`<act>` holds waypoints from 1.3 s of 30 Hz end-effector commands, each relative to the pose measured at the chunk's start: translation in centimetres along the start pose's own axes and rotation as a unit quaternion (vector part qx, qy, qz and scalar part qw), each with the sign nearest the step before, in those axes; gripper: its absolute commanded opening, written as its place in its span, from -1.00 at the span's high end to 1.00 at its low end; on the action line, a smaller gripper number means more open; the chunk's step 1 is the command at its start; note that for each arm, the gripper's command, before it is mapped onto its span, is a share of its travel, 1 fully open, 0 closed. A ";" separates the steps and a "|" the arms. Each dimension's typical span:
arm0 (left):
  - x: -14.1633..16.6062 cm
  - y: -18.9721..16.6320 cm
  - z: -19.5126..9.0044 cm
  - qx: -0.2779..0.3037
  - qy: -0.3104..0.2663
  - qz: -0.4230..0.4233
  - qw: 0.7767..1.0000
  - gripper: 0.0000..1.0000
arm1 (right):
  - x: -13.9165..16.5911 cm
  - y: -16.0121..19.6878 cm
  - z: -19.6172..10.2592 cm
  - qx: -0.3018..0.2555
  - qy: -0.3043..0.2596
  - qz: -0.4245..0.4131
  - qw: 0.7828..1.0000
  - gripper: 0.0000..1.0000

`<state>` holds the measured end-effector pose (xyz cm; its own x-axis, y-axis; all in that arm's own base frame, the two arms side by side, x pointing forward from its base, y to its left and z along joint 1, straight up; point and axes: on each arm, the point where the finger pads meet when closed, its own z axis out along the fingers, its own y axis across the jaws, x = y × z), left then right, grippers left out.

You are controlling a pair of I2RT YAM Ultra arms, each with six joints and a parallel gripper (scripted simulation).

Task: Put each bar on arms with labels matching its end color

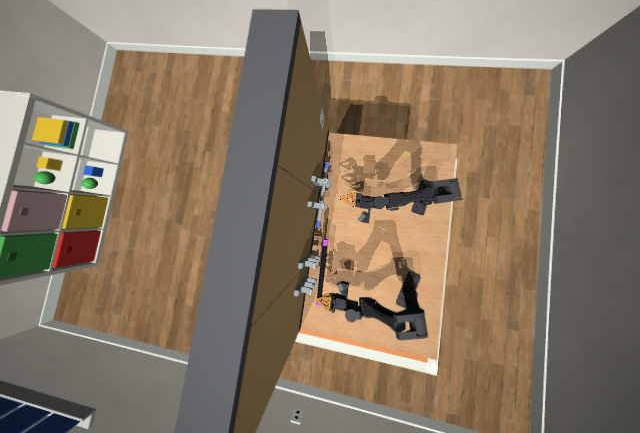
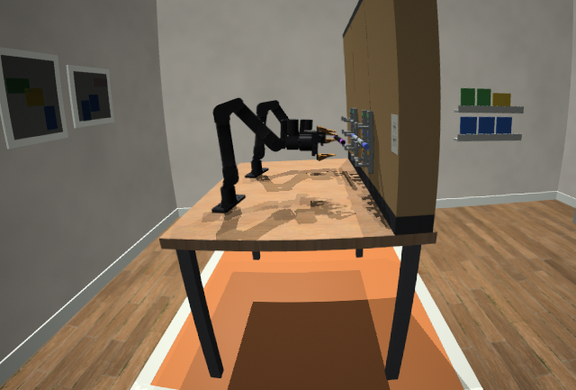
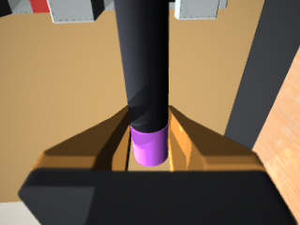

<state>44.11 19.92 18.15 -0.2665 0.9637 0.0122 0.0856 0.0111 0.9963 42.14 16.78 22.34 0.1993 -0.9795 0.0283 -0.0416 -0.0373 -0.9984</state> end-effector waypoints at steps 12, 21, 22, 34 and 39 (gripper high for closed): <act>0.1 3.1 1.5 -0.043 -0.003 -0.006 0.999 1.00 | 0.6 -1.7 -0.5 0.024 0.003 0.014 1.000 -1.00; 0.1 3.2 2.2 -0.043 -0.003 -0.006 0.999 1.00 | 0.6 -1.7 -0.5 0.024 0.003 0.014 1.000 -1.00; 0.1 3.2 2.2 -0.043 -0.003 -0.006 0.999 1.00 | 0.6 -1.7 -0.5 0.024 0.003 0.014 1.000 -1.00; 0.1 3.1 3.3 -0.043 -0.003 -0.006 0.999 1.00 | 0.6 -1.7 -0.5 0.024 0.003 0.014 1.000 -1.00; 0.1 3.1 3.6 -0.043 -0.003 -0.006 0.999 1.00 | 0.6 -1.7 -0.5 0.024 0.003 0.014 1.000 -1.00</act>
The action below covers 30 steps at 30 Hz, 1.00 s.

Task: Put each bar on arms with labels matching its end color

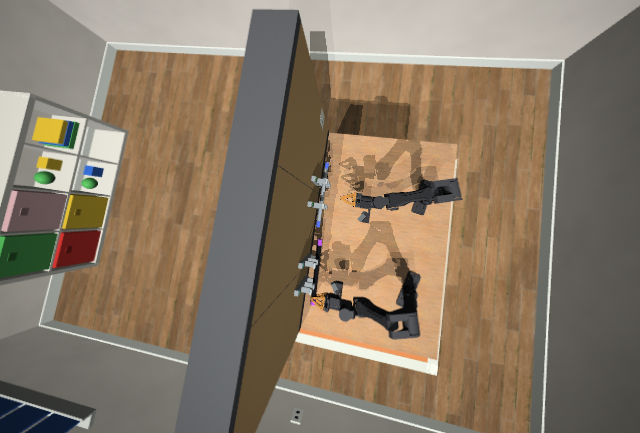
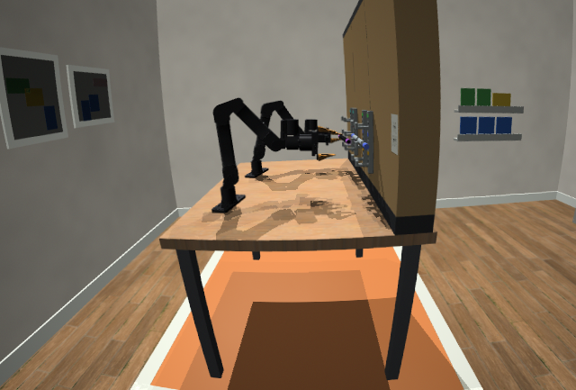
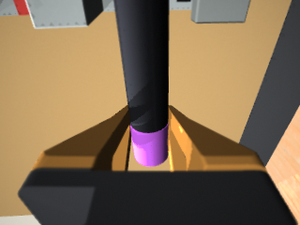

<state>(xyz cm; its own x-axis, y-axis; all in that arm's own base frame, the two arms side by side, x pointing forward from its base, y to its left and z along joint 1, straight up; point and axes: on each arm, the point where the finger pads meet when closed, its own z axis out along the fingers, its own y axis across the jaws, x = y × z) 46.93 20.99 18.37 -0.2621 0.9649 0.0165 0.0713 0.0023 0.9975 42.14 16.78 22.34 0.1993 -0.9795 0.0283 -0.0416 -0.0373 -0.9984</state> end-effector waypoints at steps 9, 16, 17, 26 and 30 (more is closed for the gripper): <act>-0.2 2.7 1.5 -0.035 -0.001 -0.008 0.999 1.00 | 0.6 -1.7 -0.5 0.024 0.003 0.014 1.000 -1.00; -0.2 2.7 2.0 -0.035 -0.001 -0.008 0.999 1.00 | 0.6 -1.7 -0.5 0.024 0.003 0.014 1.000 -1.00; -0.2 2.7 2.0 -0.035 -0.001 -0.008 0.999 1.00 | 0.6 -1.7 -0.5 0.024 0.003 0.014 1.000 -1.00; -0.2 2.8 2.8 -0.035 -0.001 -0.008 0.999 1.00 | 0.6 -1.7 -0.5 0.024 0.003 0.014 1.000 -1.00; -0.2 2.8 3.2 -0.035 -0.001 -0.008 0.999 1.00 | 0.6 -1.7 -0.5 0.024 0.003 0.014 1.000 -1.00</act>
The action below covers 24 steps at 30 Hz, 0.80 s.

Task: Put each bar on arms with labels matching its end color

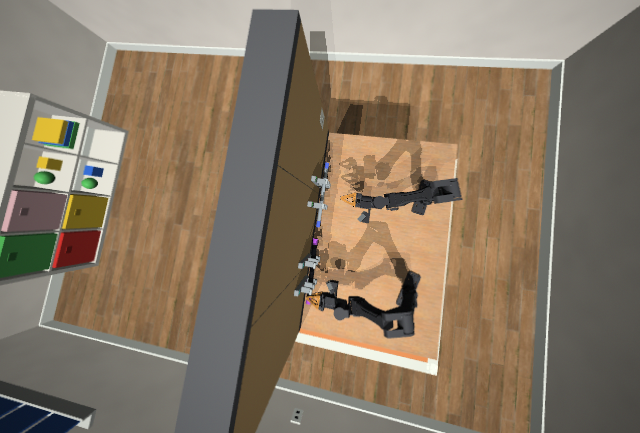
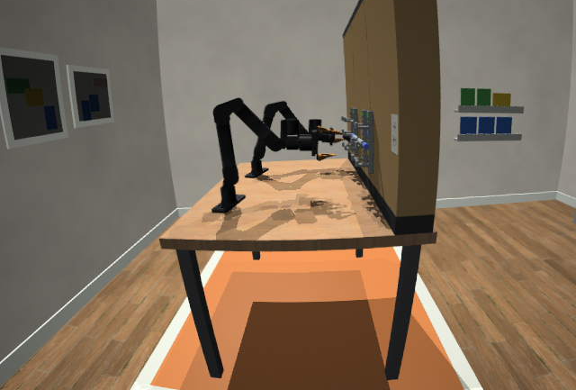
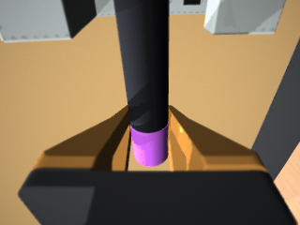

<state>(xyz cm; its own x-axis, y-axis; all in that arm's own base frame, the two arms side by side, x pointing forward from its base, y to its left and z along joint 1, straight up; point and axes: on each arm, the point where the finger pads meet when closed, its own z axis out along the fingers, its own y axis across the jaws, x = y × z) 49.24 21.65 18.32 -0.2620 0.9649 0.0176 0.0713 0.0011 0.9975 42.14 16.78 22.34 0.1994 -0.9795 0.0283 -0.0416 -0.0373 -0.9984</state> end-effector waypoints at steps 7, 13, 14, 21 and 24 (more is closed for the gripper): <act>-0.2 2.7 0.9 -0.035 -0.001 -0.009 0.999 1.00 | 0.6 -1.7 -0.5 0.024 0.003 0.014 1.000 -1.00; -0.3 2.8 0.9 -0.035 -0.001 -0.009 0.999 1.00 | 0.6 -1.7 -0.5 0.024 0.003 0.014 1.000 -1.00; -0.4 2.8 0.9 -0.035 -0.001 -0.009 0.999 1.00 | 0.6 -1.7 -0.5 0.024 0.003 0.014 1.000 -1.00; -0.4 2.8 0.9 -0.035 -0.001 -0.009 0.999 1.00 | 0.6 -1.7 -0.5 0.024 0.003 0.014 1.000 -1.00; -0.5 2.7 0.9 -0.035 -0.001 -0.009 0.999 1.00 | 0.6 -1.7 -0.5 0.024 0.003 0.014 1.000 -1.00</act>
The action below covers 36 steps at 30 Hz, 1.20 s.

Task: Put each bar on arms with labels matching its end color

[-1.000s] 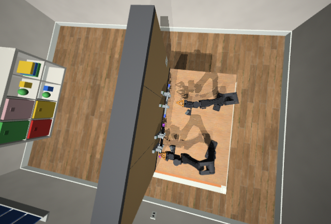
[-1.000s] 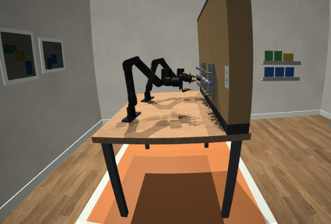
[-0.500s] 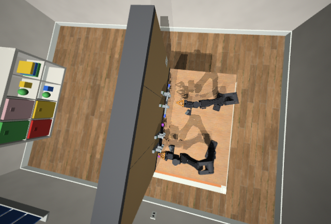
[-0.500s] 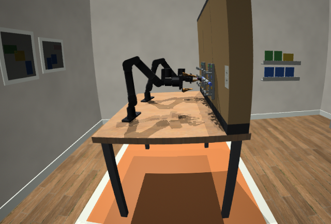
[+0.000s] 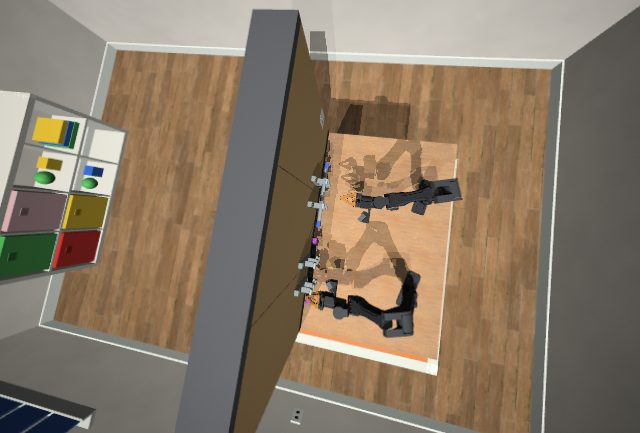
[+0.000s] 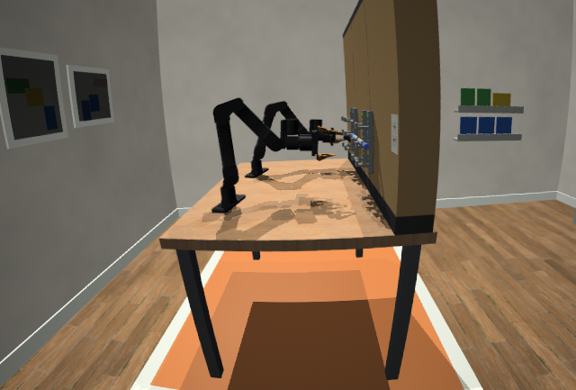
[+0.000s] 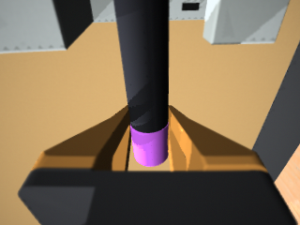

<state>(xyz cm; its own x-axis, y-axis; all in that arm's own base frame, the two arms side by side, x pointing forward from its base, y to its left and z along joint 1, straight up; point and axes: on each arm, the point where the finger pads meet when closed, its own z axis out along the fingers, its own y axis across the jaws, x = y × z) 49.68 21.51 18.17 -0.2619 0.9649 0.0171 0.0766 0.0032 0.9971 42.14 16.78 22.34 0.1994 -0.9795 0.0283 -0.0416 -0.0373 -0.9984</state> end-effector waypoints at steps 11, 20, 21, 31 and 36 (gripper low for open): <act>-0.2 2.4 0.5 -0.038 -0.001 -0.009 0.999 1.00 | 0.6 -1.7 -0.5 0.024 0.003 0.014 1.000 -1.00; -0.2 2.1 0.5 -0.038 -0.001 -0.009 0.999 1.00 | 0.6 -1.7 -0.5 0.024 0.003 0.014 1.000 -1.00; -0.2 2.1 0.5 -0.038 -0.001 -0.009 0.999 1.00 | 0.6 -1.7 -0.5 0.024 0.003 0.014 1.000 -1.00; -0.2 1.7 0.5 -0.038 -0.001 -0.009 0.999 1.00 | 0.6 -1.7 -0.5 0.024 0.003 0.014 1.000 -1.00; -0.2 1.4 0.5 -0.038 -0.001 -0.009 0.999 1.00 | 0.6 -1.7 -0.5 0.024 0.003 0.014 1.000 -1.00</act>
<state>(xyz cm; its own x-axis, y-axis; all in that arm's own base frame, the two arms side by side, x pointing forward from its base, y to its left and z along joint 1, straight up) 49.88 21.64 17.07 -0.2631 0.9647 0.0153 0.0844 0.0072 0.9964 42.14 16.78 22.34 0.1994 -0.9795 0.0283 -0.0416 -0.0373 -0.9984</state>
